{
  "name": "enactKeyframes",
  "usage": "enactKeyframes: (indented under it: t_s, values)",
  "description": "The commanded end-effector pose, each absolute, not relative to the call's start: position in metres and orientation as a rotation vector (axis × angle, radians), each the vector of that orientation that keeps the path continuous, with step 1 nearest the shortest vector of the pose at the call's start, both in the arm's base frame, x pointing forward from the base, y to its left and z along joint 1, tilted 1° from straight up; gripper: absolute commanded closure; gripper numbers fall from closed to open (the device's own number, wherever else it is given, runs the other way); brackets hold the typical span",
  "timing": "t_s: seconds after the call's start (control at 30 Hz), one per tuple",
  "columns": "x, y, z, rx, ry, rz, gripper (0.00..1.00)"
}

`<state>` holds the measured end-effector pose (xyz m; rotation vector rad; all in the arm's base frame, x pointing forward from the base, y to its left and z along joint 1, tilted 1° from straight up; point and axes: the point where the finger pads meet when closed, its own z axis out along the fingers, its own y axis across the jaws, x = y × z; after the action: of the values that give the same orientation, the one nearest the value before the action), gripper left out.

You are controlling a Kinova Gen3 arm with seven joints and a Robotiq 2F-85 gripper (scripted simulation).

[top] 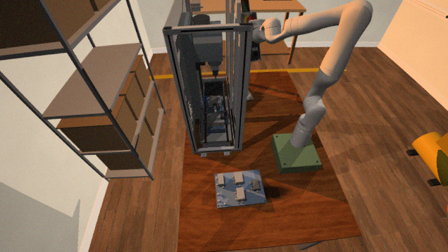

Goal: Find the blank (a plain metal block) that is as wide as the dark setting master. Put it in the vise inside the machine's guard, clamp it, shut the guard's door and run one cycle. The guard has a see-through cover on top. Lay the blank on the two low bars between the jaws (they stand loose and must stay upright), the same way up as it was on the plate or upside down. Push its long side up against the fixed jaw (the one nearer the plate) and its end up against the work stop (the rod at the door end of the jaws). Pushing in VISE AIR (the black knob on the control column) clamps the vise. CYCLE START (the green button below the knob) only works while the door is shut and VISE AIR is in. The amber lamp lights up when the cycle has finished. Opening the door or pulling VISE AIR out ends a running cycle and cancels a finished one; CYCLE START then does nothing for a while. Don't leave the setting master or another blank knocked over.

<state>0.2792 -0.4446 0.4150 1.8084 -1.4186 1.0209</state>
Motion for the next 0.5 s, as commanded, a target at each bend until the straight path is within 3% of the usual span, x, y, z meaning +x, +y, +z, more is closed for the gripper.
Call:
enactKeyframes:
  t_s: [0.0,0.47]
  values:
    - [0.2795,-0.4456,0.4152,1.808,-1.418,1.023,0.9]
    - [0.2799,-0.4476,0.414,1.808,-1.418,1.022,0.9]
